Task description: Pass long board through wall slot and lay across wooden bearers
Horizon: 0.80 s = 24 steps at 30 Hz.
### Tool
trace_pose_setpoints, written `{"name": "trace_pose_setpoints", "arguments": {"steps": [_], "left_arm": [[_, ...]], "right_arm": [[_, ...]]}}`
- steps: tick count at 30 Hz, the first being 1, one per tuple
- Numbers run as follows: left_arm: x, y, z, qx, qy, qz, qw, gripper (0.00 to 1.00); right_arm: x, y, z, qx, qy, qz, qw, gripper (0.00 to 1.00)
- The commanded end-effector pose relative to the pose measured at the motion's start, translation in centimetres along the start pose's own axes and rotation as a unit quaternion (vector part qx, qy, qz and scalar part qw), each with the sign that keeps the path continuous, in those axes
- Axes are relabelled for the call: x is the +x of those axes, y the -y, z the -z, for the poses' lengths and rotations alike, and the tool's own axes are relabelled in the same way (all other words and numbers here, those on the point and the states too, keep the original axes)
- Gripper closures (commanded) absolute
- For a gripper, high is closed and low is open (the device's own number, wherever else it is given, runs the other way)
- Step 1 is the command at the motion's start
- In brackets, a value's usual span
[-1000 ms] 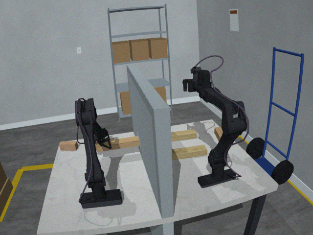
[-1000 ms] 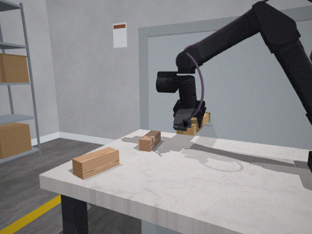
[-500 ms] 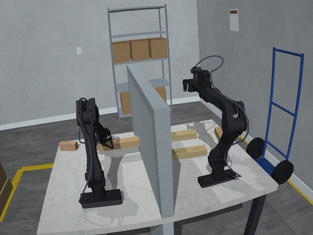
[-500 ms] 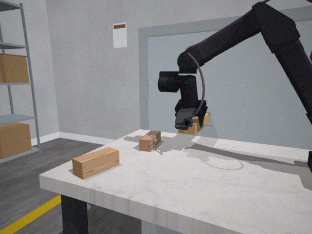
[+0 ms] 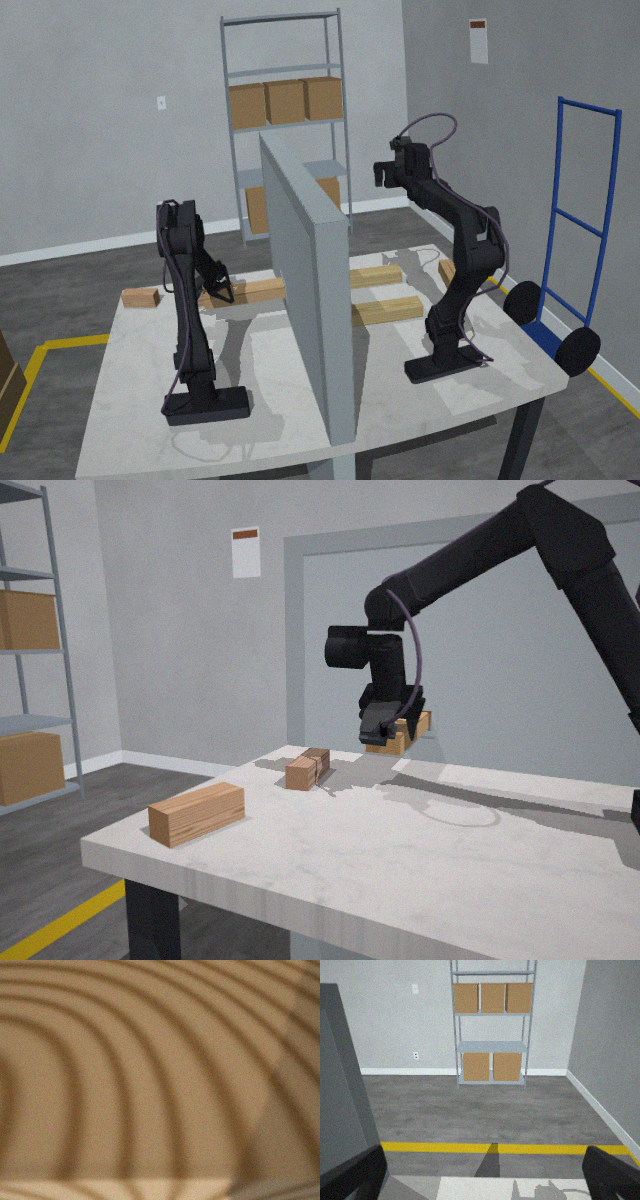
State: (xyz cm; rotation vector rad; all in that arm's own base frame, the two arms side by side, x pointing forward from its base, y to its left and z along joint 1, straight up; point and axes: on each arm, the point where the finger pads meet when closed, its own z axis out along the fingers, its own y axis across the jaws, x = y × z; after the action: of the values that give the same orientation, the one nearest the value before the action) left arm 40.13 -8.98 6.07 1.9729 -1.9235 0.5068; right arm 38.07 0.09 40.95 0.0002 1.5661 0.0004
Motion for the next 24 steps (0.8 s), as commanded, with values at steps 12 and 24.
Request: {"name": "trace_pose_setpoints", "arguments": {"steps": [12,24], "left_arm": [[4.2,2.4,3.1,0.062,-0.038,-0.035,0.997,1.00],[4.9,2.6,2.6,0.062,-0.039,-0.034,0.997,1.00]], "right_arm": [[-2.8,0.6,0.9,0.012,0.032,0.006,0.999,0.00],[-2.8,0.6,0.9,0.012,0.032,0.006,0.999,0.00]]}}
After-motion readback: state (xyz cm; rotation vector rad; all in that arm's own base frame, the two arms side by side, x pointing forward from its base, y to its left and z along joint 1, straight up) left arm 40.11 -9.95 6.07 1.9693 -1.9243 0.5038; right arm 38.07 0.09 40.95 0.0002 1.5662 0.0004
